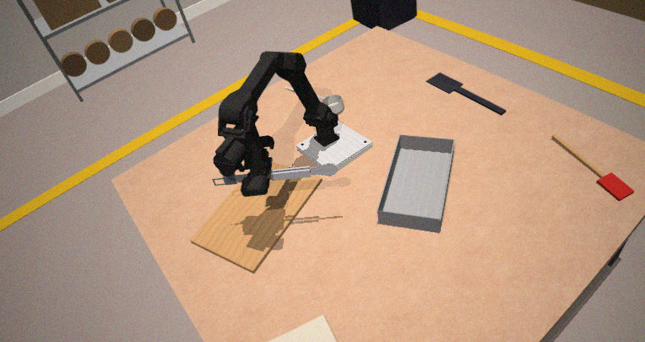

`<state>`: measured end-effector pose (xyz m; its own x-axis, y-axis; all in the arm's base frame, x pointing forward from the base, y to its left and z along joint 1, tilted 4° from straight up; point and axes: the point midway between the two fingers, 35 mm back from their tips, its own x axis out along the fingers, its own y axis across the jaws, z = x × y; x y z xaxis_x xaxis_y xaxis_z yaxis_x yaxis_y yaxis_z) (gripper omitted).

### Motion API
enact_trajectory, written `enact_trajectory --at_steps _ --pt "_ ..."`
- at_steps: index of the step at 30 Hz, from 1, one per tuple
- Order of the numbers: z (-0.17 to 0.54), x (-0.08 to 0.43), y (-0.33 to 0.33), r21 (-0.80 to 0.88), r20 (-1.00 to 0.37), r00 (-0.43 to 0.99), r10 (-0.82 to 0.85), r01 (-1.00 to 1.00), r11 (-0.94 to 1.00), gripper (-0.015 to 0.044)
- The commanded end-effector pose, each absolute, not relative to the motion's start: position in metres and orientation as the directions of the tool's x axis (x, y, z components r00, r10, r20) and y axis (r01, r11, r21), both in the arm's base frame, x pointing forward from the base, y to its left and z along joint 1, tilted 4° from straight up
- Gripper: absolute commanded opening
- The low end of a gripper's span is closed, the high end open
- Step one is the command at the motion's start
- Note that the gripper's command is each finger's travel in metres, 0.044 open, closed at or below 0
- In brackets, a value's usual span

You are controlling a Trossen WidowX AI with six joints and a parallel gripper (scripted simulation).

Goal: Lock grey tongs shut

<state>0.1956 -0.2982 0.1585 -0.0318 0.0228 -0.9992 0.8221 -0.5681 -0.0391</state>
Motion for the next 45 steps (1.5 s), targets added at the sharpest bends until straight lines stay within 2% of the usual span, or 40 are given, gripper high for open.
enact_trajectory --at_steps 1,12,22,30,38,45 --pt "0.163 0.187 -0.302 -0.026 -1.000 -0.029 0.007 0.714 -0.700 -0.0150" --pt "0.163 0.168 -0.311 -0.018 -0.999 -0.033 0.007 0.345 -0.939 -0.0150" --pt "0.163 0.149 -0.318 -0.006 -0.999 -0.036 0.007 -0.051 -0.999 -0.0150" --pt "0.163 0.134 -0.323 0.007 -0.999 -0.039 0.008 -0.364 -0.931 -0.0150" --pt "0.163 0.119 -0.327 0.020 -0.999 -0.041 0.008 -0.640 -0.768 -0.0150" --pt "0.163 0.111 -0.329 0.027 -0.999 -0.043 0.009 -0.768 -0.640 -0.0150"
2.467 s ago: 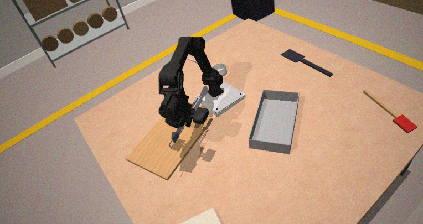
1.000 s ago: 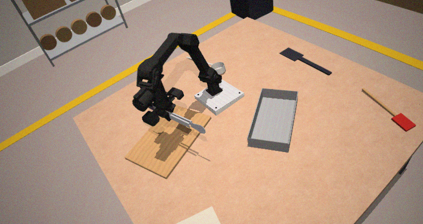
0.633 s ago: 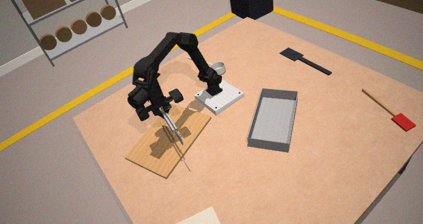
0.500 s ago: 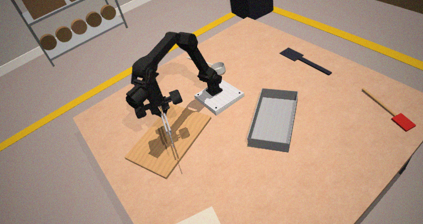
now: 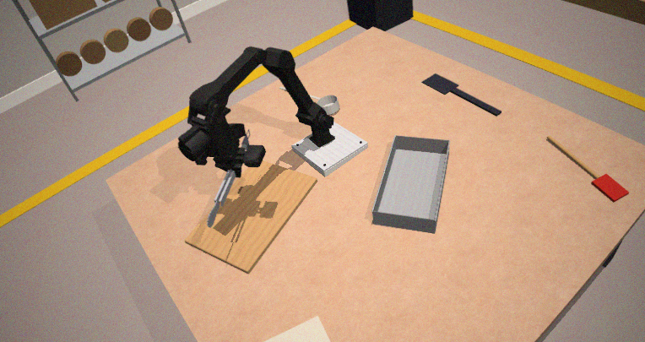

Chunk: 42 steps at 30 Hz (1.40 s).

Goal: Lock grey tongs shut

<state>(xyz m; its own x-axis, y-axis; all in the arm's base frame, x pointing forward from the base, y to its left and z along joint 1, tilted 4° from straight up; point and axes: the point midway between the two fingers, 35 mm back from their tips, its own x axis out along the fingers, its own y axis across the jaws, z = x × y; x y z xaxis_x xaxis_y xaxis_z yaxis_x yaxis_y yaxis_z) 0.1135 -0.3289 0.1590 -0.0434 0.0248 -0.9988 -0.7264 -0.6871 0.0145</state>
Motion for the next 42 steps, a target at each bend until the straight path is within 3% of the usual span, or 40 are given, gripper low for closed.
enact_trajectory --at_steps 1,12,42 --pt "0.163 0.111 -0.329 0.027 -0.999 -0.043 0.009 -0.768 -0.640 -0.0150" --pt "0.162 0.111 -0.331 0.022 -1.000 -0.021 -0.010 -0.773 -0.634 -0.0150" --pt "0.151 0.106 -0.345 -0.053 -0.871 0.322 -0.372 -0.814 -0.579 -0.0150"
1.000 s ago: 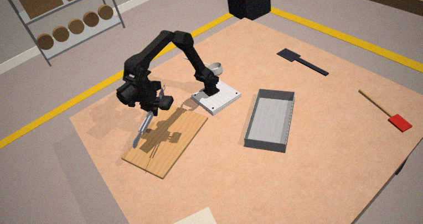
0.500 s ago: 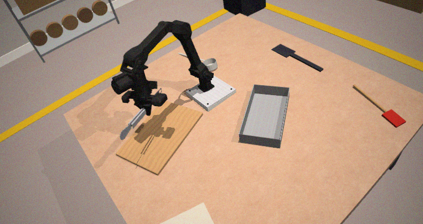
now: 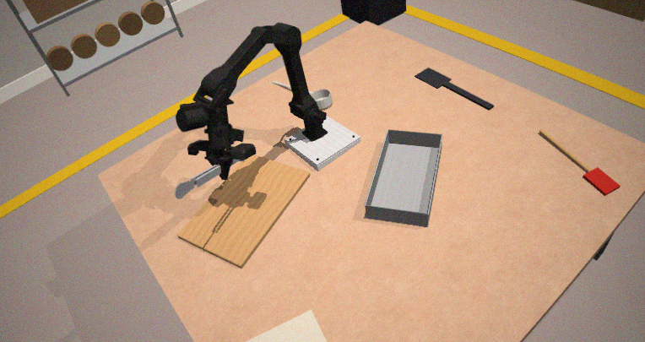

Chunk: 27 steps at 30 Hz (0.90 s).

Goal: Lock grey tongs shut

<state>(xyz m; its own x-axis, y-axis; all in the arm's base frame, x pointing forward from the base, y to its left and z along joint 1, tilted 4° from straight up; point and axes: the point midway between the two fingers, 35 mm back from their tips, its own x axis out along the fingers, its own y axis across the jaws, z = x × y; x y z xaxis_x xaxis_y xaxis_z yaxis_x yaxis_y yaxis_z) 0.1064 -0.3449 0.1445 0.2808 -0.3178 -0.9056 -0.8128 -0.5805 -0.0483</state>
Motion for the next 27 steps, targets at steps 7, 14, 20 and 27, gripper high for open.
enact_trajectory --at_steps 7,14,20,27 --pt "0.151 0.104 -0.344 -0.059 -0.806 0.382 -0.452 -0.812 -0.580 -0.0150" --pt "0.153 0.101 -0.341 -0.054 -0.731 0.436 -0.525 -0.804 -0.592 -0.0150" --pt "0.154 0.098 -0.337 -0.048 -0.660 0.476 -0.581 -0.799 -0.600 -0.0150" --pt "0.156 0.095 -0.329 -0.032 -0.571 0.517 -0.637 -0.790 -0.612 -0.0150"
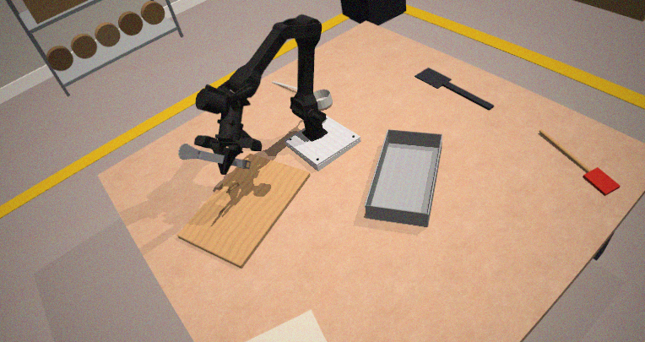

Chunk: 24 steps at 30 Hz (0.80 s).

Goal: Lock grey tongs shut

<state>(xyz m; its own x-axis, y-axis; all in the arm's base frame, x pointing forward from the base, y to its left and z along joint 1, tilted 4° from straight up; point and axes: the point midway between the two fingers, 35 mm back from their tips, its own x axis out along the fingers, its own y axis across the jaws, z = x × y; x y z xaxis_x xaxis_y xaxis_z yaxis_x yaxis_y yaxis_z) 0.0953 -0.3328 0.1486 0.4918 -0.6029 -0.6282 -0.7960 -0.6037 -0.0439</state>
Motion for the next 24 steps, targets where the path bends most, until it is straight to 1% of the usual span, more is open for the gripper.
enact_trajectory --at_steps 1,13,24 --pt "0.156 0.094 -0.327 -0.029 -0.558 0.523 -0.645 -0.789 -0.614 -0.0150" --pt "0.159 0.090 -0.308 0.021 -0.400 0.579 -0.711 -0.770 -0.638 -0.0150" --pt "0.159 0.089 -0.306 0.024 -0.391 0.582 -0.714 -0.768 -0.639 -0.0150"
